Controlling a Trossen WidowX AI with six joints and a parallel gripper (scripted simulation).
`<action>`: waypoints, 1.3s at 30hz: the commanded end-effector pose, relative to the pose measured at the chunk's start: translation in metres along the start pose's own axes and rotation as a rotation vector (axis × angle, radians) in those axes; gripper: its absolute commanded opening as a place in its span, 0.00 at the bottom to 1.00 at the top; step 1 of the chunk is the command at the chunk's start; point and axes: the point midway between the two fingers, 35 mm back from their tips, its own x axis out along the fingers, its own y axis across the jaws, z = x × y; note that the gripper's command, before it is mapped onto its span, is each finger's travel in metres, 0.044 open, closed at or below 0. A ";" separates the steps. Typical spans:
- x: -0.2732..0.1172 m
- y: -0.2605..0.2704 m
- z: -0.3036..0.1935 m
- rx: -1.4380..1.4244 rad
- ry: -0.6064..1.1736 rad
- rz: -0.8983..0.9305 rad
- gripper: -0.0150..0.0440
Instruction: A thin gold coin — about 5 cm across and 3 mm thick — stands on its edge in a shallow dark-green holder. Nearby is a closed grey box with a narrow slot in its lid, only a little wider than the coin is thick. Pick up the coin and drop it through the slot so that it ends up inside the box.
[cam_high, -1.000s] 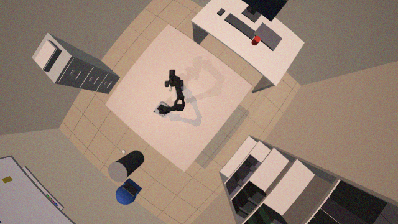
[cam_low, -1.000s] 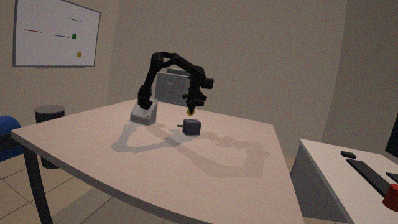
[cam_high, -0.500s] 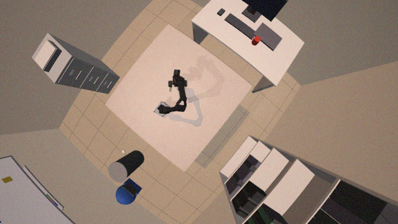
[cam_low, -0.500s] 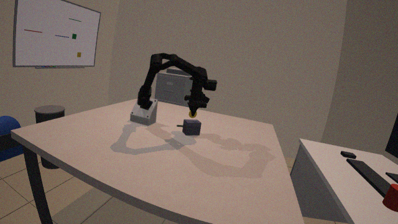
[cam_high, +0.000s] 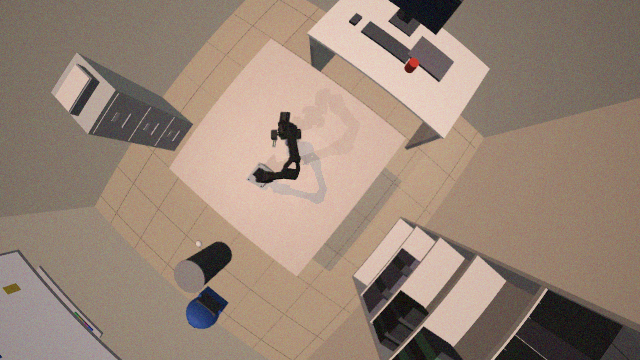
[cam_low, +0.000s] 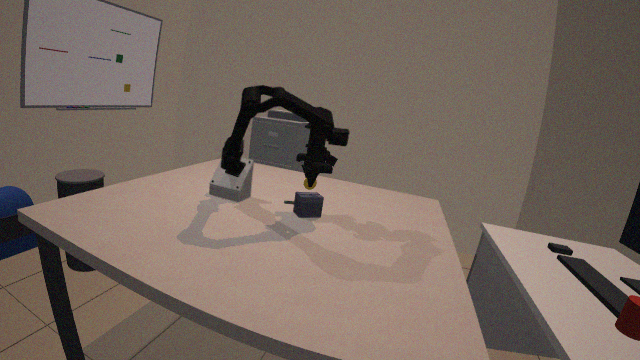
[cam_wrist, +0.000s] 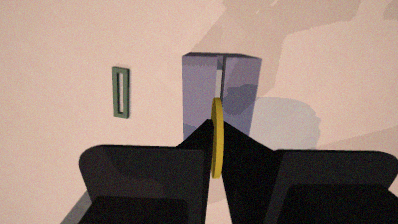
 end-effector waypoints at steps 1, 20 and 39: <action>-0.002 -0.002 0.001 0.004 0.000 0.000 0.25; -0.005 -0.006 0.003 0.010 0.002 0.001 0.25; 0.003 -0.004 0.001 -0.004 0.005 0.001 0.25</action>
